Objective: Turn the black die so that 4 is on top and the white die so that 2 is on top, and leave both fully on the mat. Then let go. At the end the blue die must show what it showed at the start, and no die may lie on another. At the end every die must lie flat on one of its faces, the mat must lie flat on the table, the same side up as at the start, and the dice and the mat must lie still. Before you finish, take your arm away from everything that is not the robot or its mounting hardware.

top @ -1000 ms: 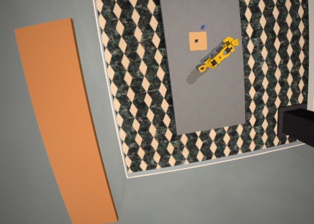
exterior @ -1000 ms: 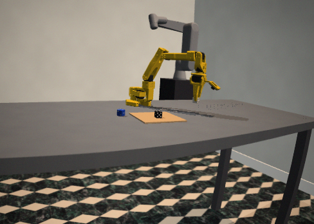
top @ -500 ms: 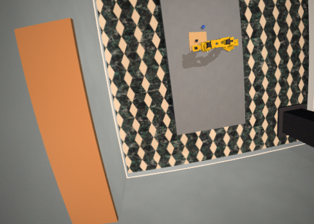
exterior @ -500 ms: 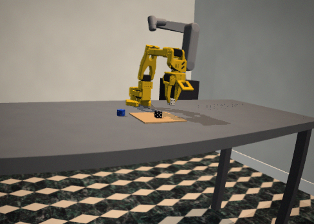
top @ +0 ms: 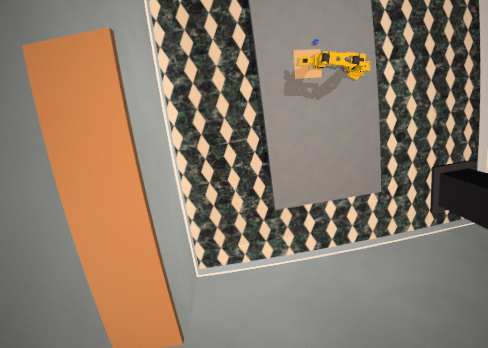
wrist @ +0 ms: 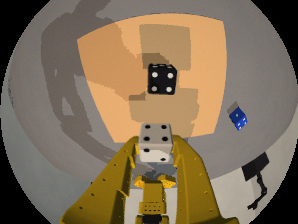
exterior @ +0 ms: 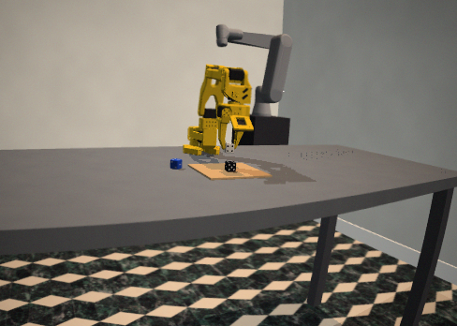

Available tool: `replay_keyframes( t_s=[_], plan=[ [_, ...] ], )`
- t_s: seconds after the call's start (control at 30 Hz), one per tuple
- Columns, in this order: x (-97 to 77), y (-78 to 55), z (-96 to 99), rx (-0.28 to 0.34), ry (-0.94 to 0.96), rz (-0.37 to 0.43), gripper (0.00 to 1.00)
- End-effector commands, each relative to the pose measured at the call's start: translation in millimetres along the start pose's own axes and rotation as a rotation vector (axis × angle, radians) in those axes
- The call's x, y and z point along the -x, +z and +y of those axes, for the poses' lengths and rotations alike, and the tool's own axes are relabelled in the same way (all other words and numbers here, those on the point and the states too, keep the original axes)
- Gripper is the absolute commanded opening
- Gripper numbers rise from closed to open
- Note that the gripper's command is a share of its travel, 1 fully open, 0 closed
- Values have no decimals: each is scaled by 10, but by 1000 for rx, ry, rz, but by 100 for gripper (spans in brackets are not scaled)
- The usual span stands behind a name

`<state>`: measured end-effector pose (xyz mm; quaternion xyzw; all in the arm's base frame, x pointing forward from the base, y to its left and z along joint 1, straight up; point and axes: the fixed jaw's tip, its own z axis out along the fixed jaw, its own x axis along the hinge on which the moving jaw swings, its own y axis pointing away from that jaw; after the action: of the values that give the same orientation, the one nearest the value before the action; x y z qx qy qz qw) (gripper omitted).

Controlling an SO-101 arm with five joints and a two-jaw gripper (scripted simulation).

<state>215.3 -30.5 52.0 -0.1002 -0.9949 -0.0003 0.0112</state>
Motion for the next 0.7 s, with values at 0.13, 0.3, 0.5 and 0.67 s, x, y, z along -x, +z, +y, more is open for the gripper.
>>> replay_keyframes(
  t_s=[0.13, 0.3, 0.5, 0.67],
  plan=[
    [45, -116, -55, 2, 17, -85, 0],
    [45, -116, -55, 2, 17, -85, 0],
    [45, -116, -55, 2, 17, -85, 0],
    [45, -112, -55, 2, 17, -85, 0]
  ],
)
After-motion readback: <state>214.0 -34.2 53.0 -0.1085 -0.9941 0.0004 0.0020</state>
